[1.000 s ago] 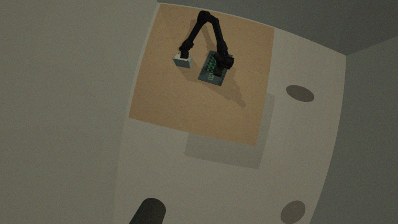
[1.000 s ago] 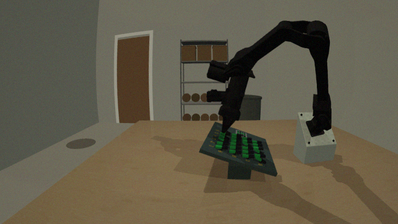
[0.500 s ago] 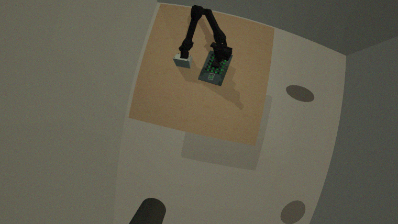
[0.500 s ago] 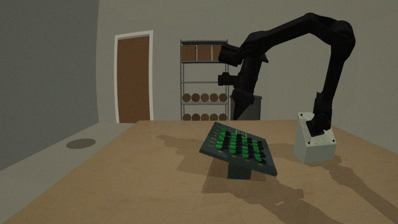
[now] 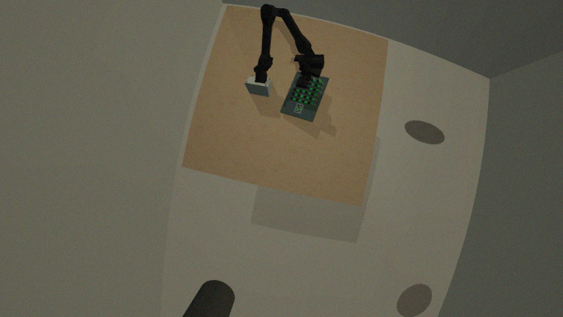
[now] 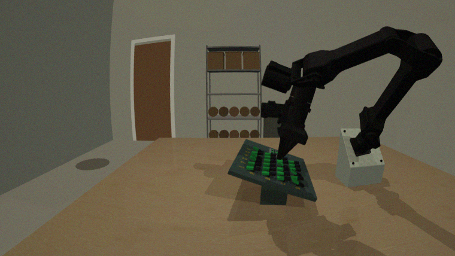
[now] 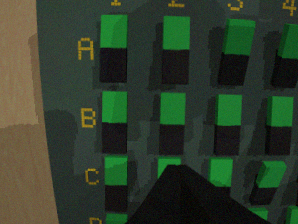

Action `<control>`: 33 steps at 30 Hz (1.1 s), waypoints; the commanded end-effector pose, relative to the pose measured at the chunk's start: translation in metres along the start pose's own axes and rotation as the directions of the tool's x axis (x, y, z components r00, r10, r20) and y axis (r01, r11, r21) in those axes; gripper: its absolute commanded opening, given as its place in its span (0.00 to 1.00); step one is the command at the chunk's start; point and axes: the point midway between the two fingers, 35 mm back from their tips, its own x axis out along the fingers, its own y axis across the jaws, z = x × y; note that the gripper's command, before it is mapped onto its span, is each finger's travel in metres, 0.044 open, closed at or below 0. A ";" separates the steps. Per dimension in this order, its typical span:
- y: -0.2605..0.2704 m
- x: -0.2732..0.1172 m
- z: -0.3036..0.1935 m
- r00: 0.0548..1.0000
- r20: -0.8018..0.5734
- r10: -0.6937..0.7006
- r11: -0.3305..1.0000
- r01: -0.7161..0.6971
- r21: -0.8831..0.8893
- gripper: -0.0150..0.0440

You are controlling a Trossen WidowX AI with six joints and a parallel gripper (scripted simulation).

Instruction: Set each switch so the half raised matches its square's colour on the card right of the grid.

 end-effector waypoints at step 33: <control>-0.001 0.026 0.002 1.000 0.014 -0.001 1.000 0.001 0.004 0.25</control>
